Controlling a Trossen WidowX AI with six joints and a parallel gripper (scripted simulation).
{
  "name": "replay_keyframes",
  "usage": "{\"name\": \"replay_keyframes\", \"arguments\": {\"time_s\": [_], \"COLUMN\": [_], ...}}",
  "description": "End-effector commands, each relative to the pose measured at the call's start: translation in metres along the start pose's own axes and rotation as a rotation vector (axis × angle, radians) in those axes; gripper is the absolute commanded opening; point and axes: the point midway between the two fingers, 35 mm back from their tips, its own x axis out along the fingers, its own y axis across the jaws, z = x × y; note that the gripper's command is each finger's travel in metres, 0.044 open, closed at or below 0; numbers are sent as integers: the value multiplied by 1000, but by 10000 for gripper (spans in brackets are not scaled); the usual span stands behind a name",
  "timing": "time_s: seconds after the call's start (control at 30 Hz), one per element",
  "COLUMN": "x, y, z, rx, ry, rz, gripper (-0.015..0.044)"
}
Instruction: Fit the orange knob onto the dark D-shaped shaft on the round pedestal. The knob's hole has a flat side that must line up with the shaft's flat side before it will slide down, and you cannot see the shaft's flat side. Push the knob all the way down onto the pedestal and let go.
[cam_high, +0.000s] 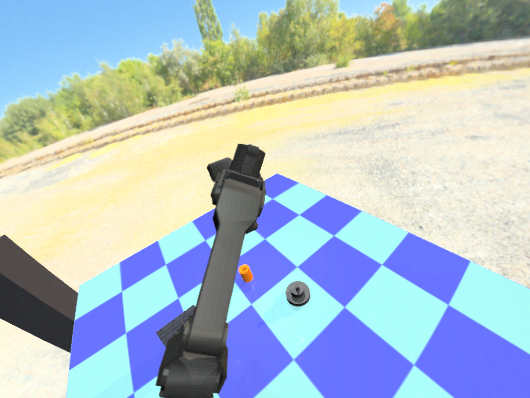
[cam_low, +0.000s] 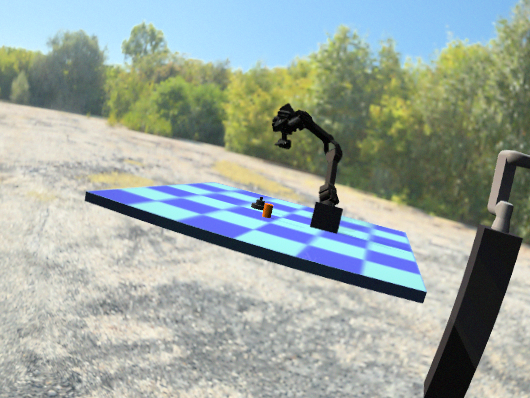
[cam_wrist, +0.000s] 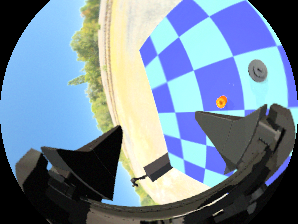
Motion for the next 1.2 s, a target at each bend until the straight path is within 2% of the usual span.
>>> {"name": "replay_keyframes", "arguments": {"time_s": [0.0,0.2,0.4,0.63,0.77,1.17], "x": [55,108,129,129,146,157], "y": [-41,-119,-183,-184,-212,-226], "z": [-11,-37,-55,-55,-54,-53], "rx": [21,-24,-144,-149,-149,-149], "ry": [44,84,103,104,103,102], "rz": [-265,-692,-1051,-1061,-1062,-1063], "gripper": [440,440,440,440,440,440]}}
